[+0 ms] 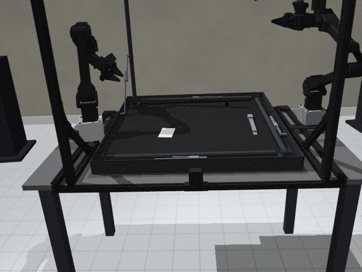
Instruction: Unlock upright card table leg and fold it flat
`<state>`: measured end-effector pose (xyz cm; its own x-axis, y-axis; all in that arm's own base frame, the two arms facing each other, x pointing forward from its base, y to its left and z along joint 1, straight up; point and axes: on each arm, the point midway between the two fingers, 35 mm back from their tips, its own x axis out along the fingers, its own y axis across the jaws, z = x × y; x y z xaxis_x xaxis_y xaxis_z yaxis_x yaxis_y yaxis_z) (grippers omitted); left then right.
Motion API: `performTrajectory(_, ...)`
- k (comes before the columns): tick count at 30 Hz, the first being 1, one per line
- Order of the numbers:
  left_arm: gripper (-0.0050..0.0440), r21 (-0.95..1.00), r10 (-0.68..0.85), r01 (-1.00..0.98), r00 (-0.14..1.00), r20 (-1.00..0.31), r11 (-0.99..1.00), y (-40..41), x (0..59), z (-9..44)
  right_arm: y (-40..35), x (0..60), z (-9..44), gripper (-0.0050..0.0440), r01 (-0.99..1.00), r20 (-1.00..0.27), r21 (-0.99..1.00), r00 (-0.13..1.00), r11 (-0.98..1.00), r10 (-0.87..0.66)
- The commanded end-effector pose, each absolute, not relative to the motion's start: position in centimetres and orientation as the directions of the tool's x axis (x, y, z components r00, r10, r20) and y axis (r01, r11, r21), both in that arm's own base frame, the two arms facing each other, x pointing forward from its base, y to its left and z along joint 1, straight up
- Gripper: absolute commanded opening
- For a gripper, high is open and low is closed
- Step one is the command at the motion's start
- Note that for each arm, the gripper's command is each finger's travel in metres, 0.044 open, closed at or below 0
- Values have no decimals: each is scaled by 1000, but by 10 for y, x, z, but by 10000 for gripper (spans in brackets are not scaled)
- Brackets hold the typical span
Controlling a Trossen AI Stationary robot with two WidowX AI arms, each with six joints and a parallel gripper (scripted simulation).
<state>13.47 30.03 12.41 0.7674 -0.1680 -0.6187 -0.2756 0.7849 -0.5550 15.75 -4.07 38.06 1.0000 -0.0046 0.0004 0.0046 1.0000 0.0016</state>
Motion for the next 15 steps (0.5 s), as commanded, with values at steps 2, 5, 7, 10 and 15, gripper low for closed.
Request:
performTrajectory(2, 290, -541, -149, -313, 748, -647, 780, 296, 139, 121, -40, 158, 381, 400, 0, 0, 0, 1000, 1000, 0)
performTrajectory(5, 290, -535, -138, -336, 737, -662, 776, 294, 141, 119, -40, 158, 381, 400, 0, 0, 0, 1000, 1000, 0)
performTrajectory(7, 290, -532, -132, -346, 732, -668, 773, 294, 142, 118, -40, 158, 381, 400, 0, 0, 0, 1000, 1000, 0)
performTrajectory(10, 290, -532, -132, -343, 735, -665, 774, 294, 145, 117, -40, 158, 381, 400, 0, 0, 0, 1000, 1000, 0)
performTrajectory(15, 290, -541, -140, -313, 755, -641, 781, 297, 152, 119, -40, 158, 381, 400, 0, 0, 0, 1000, 1000, 0)
